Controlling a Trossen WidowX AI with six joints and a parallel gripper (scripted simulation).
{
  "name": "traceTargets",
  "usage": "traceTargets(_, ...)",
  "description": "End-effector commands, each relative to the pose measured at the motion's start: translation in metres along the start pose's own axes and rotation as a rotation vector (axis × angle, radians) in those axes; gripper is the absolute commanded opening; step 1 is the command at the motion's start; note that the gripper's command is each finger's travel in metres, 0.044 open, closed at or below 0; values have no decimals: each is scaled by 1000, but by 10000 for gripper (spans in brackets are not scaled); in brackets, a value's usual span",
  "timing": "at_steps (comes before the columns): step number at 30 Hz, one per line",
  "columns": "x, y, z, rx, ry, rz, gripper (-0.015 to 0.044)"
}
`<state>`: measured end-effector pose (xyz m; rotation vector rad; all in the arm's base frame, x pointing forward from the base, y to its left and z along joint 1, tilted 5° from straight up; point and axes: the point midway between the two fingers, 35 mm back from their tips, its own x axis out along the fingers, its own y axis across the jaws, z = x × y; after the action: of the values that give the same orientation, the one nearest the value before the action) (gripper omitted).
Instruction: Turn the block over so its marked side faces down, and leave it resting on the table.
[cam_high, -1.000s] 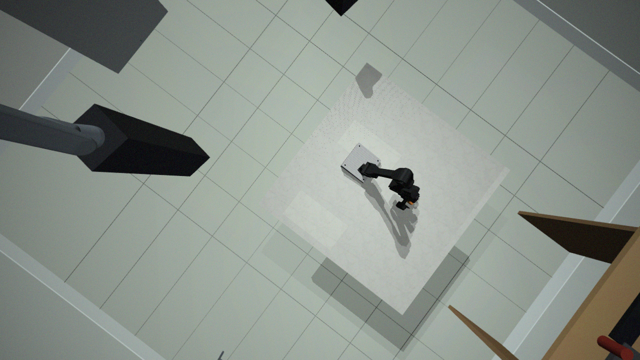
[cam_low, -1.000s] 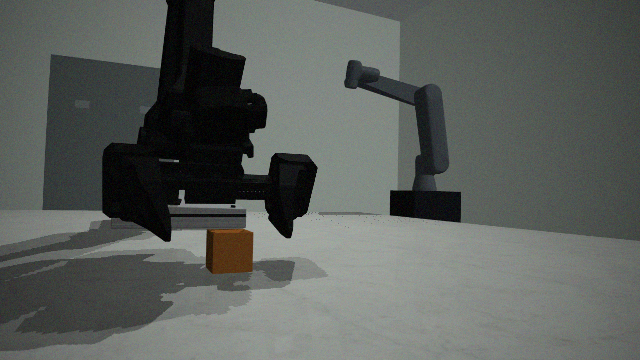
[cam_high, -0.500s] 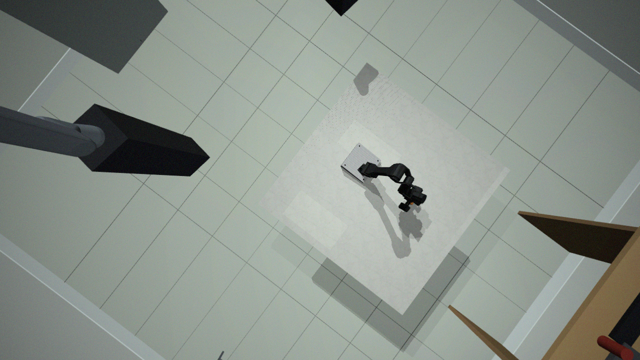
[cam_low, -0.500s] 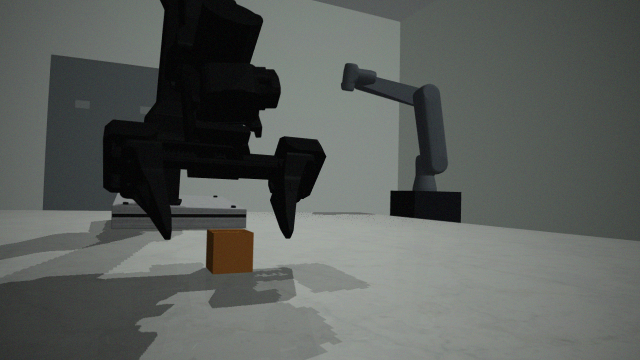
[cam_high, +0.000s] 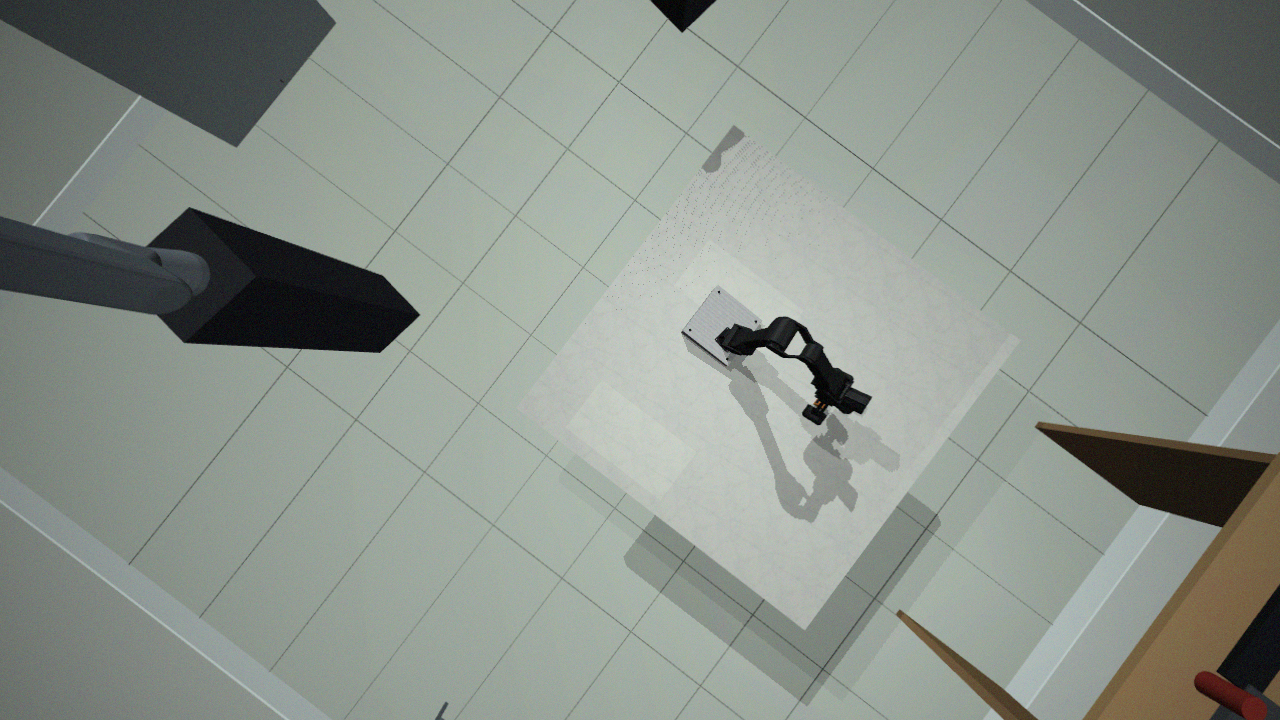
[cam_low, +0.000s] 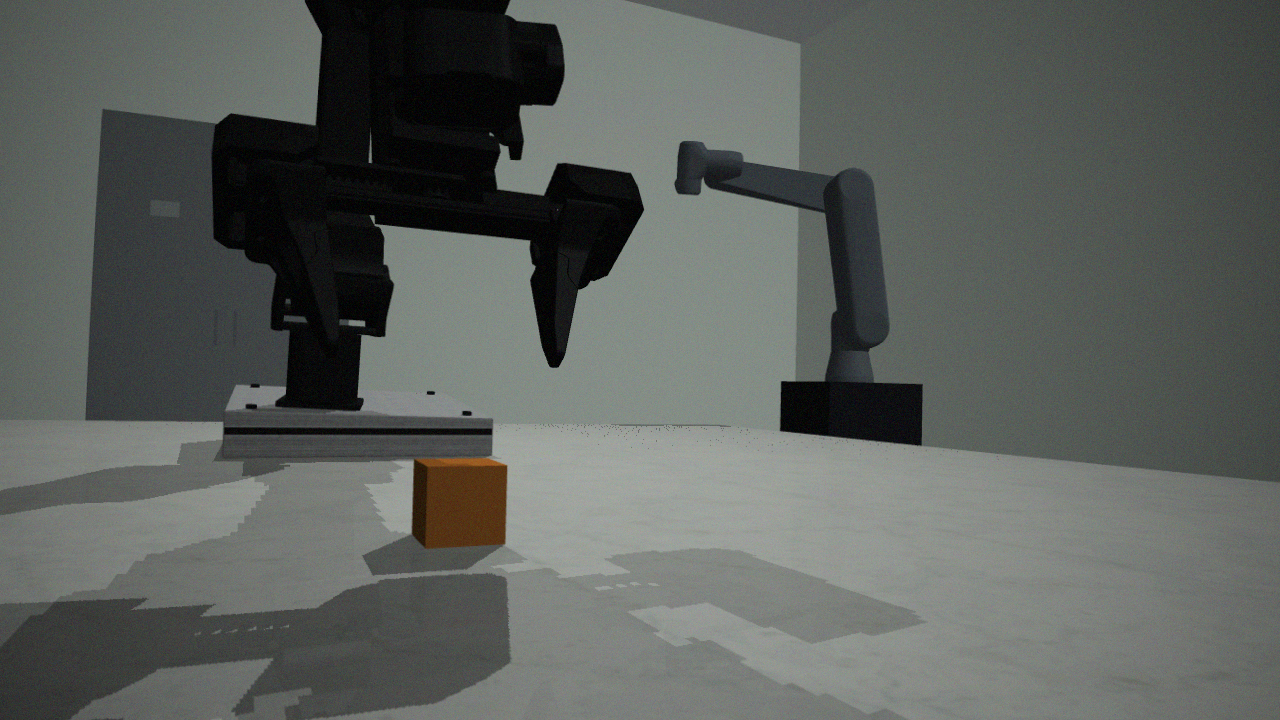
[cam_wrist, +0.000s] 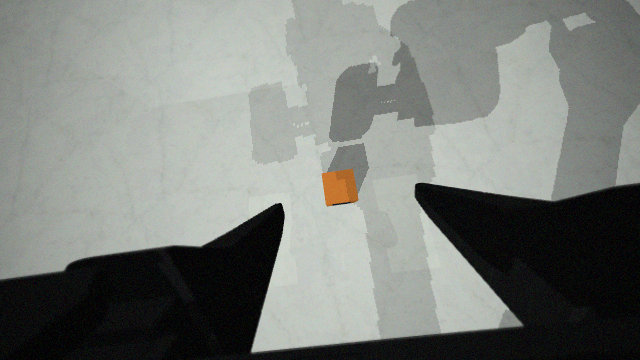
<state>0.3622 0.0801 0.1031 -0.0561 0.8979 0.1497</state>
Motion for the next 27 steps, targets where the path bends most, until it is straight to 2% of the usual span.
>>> traceTargets(1, -14, 0, 3, 7, 35, 5, 440)
traceTargets(5, -13, 0, 5, 7, 55, 4, 440)
traceTargets(21, -9, 1, 46, 5, 530, 6, 440)
traceTargets(27, -9, 1, 47, 5, 550, 6, 440)
